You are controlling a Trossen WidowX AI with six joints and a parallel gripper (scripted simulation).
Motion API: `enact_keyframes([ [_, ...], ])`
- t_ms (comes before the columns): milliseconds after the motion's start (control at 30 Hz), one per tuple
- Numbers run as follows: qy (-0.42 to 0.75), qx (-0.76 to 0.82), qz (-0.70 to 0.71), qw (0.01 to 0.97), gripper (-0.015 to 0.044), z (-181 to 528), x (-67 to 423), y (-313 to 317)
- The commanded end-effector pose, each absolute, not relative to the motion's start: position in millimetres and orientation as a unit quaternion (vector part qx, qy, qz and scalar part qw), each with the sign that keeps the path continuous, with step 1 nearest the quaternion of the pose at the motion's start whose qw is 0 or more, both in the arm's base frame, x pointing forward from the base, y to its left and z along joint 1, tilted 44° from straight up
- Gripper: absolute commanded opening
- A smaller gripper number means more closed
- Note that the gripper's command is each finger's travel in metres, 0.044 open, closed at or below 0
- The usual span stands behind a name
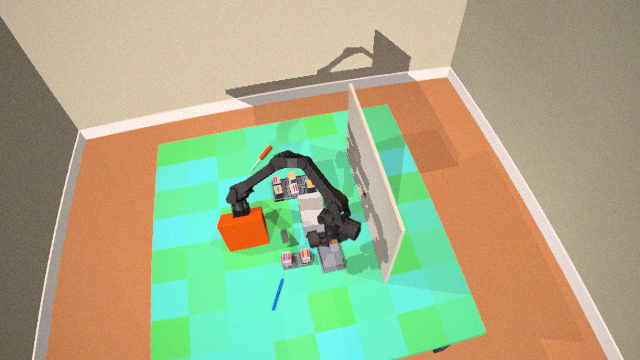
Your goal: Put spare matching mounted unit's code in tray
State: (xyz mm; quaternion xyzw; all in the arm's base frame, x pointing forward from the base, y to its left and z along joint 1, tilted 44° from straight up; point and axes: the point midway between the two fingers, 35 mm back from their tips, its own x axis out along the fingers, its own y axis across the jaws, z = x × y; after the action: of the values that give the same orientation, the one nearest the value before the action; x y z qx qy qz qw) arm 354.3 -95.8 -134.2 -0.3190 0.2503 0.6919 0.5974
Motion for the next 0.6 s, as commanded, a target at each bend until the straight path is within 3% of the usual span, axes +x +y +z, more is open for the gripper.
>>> enact_keyframes([
  [0, 0.251, -0.315, 0.692, 0.599, 0.0, -139.1, 352.6, -90.6],
  [567, 0.251, -0.315, 0.692, 0.599, 0.0, -155.8, 351.3, -74.9],
])
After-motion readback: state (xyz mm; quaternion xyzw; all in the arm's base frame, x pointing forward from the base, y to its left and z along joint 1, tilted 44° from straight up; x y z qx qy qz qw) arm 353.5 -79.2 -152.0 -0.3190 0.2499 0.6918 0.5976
